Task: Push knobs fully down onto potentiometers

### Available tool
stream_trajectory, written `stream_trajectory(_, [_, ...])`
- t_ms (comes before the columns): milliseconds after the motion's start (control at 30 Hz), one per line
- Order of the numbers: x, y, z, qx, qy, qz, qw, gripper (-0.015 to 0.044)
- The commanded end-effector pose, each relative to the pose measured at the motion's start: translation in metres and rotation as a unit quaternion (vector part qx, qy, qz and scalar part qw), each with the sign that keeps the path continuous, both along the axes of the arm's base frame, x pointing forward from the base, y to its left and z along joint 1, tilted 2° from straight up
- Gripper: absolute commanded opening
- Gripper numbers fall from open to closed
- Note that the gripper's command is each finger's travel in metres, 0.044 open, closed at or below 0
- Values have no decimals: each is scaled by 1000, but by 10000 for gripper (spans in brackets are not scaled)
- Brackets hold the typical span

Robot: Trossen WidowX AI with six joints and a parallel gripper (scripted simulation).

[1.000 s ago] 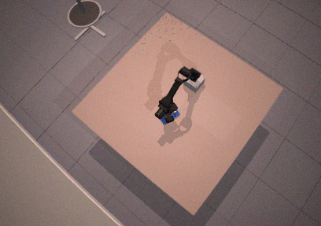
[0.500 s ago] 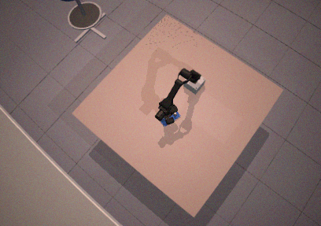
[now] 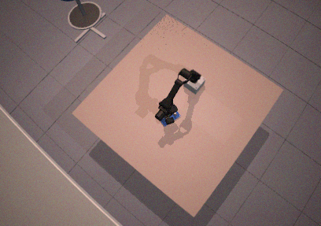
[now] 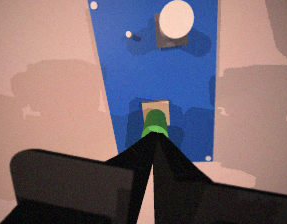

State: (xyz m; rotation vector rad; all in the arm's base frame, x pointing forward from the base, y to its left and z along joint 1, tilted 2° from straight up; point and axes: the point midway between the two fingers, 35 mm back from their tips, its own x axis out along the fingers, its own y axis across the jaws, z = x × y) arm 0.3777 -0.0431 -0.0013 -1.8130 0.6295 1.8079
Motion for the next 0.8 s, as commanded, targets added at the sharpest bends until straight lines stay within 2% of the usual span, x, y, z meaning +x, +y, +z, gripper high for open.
stream_trajectory(0, [1, 0, -11, -1, 2, 1, 1000, 0])
stream_trajectory(767, [1, -1, -1, -1, 2, 1, 1000, 0])
